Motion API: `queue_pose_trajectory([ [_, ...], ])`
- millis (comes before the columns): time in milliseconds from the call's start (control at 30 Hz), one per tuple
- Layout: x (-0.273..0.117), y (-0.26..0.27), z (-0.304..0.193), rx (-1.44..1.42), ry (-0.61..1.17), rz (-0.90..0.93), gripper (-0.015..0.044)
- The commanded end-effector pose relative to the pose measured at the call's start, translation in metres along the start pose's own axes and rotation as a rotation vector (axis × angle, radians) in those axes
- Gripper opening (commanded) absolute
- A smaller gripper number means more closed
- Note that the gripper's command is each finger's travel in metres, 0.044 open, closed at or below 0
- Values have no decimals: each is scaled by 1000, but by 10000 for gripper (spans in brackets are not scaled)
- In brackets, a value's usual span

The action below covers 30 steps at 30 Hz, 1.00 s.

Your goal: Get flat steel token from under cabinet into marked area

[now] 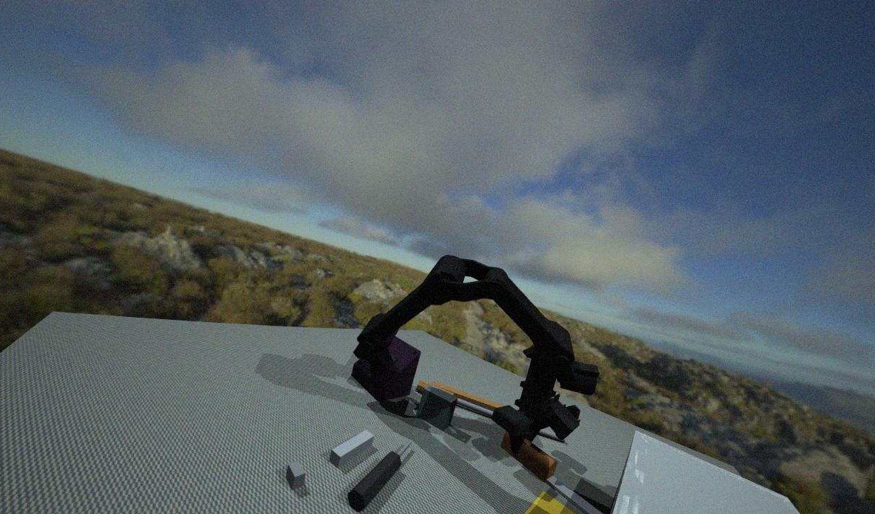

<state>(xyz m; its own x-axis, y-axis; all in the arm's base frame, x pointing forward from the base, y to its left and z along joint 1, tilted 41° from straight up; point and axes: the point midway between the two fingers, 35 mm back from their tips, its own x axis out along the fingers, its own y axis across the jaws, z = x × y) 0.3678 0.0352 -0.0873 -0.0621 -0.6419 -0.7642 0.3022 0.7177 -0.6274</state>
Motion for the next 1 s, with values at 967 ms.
queue_pose_trajectory([
  [967, -1, 1, 35, 2, -2, 4, 0],
])
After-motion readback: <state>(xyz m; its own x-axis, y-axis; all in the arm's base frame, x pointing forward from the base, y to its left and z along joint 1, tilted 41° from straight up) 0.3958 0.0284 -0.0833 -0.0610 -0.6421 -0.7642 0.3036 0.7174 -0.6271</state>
